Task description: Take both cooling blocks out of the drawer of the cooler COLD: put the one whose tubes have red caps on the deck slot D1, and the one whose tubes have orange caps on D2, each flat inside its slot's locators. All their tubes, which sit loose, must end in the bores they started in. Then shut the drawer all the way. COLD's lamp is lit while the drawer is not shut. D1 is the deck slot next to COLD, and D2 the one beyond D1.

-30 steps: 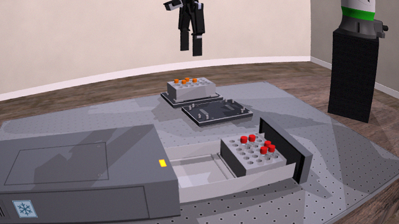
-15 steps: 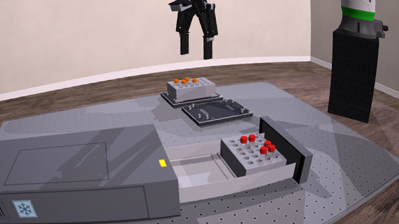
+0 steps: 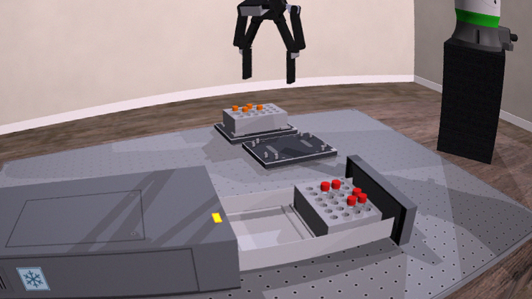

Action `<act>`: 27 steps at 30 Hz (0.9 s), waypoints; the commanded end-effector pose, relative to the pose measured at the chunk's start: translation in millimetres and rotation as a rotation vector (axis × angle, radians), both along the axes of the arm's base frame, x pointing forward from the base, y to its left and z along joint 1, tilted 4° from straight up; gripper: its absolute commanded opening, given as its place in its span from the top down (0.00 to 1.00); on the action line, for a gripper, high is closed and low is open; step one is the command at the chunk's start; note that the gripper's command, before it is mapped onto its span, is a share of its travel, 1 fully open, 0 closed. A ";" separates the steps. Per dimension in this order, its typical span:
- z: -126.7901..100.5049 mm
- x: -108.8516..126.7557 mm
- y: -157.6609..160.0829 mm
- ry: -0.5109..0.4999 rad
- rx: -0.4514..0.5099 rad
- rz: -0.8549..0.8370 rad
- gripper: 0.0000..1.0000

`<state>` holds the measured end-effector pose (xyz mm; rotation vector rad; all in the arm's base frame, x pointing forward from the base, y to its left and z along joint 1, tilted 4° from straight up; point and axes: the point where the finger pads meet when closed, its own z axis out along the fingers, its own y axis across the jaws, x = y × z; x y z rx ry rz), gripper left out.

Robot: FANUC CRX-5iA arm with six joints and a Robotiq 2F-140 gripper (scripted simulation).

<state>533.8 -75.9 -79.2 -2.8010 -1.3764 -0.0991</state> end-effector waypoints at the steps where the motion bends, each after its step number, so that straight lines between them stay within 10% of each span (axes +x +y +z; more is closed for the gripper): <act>1: 1.5 -0.7 14.5 -0.007 -0.003 0.093 0.34; 27: 5.6 -9.4 103.6 -0.034 -0.032 0.679 0.34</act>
